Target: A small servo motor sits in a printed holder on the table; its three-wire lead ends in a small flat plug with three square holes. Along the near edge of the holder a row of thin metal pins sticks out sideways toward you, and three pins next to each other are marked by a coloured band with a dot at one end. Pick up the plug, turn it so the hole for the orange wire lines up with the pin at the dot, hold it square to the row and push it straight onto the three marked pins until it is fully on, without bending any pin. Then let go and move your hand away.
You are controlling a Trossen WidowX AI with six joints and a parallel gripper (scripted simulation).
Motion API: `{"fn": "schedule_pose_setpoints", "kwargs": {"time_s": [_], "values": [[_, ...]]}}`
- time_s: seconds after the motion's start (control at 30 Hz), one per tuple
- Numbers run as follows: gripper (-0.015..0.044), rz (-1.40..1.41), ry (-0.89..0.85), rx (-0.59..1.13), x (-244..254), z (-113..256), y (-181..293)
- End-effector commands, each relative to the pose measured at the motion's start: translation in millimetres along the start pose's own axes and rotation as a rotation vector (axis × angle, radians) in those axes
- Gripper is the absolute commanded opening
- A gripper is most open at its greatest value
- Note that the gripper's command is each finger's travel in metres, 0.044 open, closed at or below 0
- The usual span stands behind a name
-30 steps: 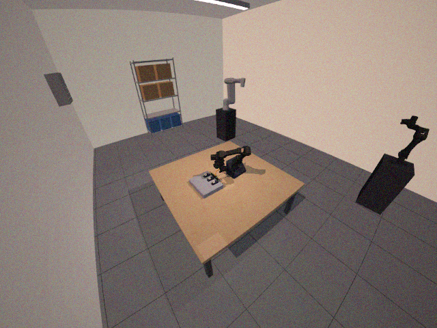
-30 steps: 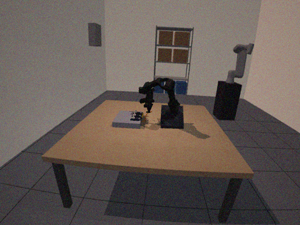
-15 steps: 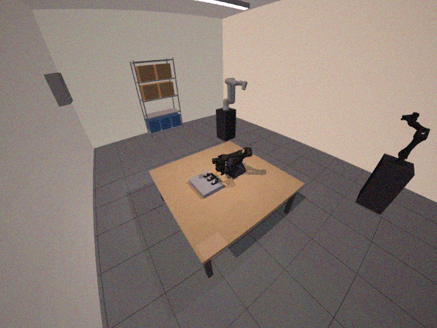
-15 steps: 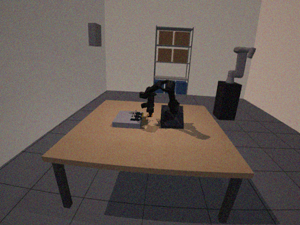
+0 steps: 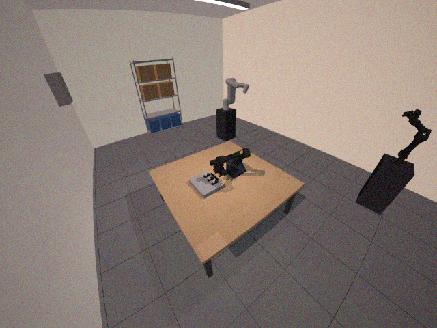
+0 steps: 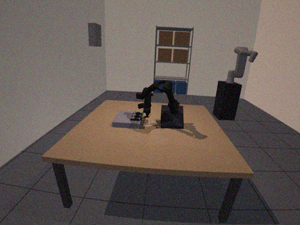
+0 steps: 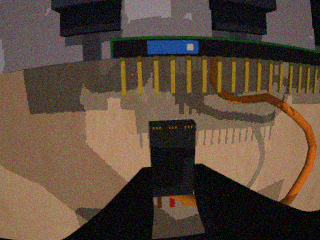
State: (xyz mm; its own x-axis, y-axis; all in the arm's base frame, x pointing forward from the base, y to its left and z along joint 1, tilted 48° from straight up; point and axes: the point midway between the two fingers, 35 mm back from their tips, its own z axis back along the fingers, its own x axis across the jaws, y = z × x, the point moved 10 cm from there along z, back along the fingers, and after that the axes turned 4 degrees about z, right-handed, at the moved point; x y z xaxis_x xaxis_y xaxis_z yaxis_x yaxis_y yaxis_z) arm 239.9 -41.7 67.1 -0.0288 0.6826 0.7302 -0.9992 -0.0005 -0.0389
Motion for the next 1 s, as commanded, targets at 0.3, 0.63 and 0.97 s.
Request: {"fn": "schedule_pose_setpoints", "kwargs": {"time_s": [0.3, 0.63, 0.97], "values": [[0.0, -0.003, -0.004, -0.005, -0.6, 1.4, -12.2], [0.0, -0.003, -0.004, -0.005, -0.9, 1.7, -18.7], [0.0, -0.003, -0.004, -0.005, -1.2, 2.2, -25.3]]}}
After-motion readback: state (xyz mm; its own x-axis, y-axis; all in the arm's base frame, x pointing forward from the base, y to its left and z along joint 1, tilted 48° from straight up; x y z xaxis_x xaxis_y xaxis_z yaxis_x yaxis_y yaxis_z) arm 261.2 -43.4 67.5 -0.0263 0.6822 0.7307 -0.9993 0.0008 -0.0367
